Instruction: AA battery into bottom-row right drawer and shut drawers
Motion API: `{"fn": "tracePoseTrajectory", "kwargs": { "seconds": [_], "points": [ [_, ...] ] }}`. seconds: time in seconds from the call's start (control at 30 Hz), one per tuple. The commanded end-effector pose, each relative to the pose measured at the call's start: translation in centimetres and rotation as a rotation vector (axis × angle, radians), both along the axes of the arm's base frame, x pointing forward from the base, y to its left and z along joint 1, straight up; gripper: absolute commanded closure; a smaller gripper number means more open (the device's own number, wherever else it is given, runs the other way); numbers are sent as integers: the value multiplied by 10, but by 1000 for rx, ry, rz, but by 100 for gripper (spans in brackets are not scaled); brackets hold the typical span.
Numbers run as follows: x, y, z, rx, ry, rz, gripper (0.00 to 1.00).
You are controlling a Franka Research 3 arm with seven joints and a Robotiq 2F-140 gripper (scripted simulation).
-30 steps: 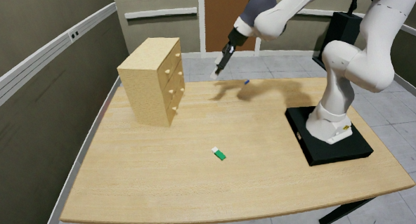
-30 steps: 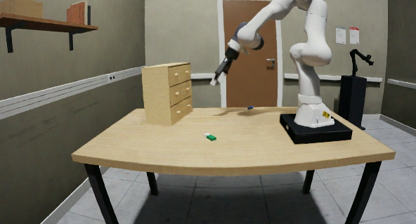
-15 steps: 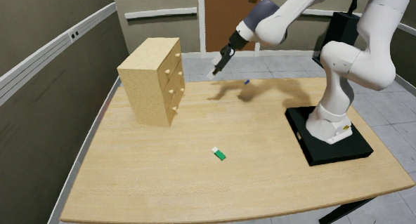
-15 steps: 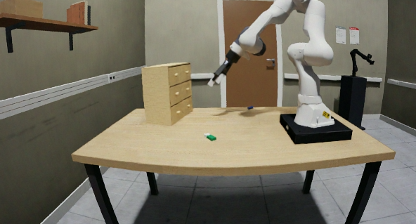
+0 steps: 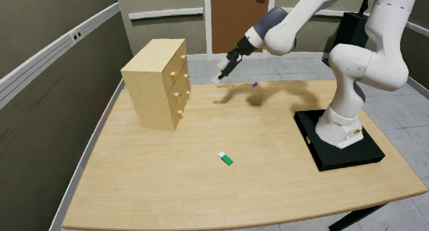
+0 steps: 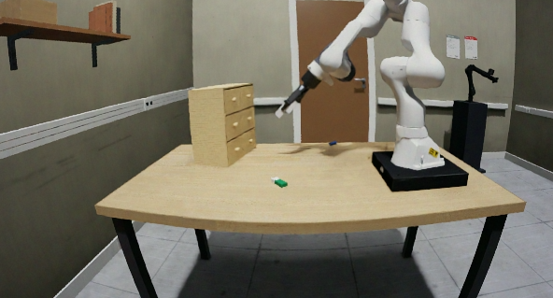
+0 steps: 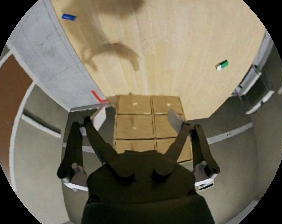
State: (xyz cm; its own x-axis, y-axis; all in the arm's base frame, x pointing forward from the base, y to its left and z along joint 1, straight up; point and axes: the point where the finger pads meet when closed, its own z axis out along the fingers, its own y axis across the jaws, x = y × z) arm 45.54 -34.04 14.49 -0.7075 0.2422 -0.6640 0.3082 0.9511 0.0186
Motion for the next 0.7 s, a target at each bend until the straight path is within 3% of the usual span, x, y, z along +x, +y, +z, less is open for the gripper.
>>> {"fn": "tracePoseTrajectory", "kwargs": {
  "seconds": [0.0, 0.67],
  "points": [
    [5, -5, 6, -38, -42, 12, 0],
    [16, -10, -4, -70, -144, 11, 0]
  ]
}}
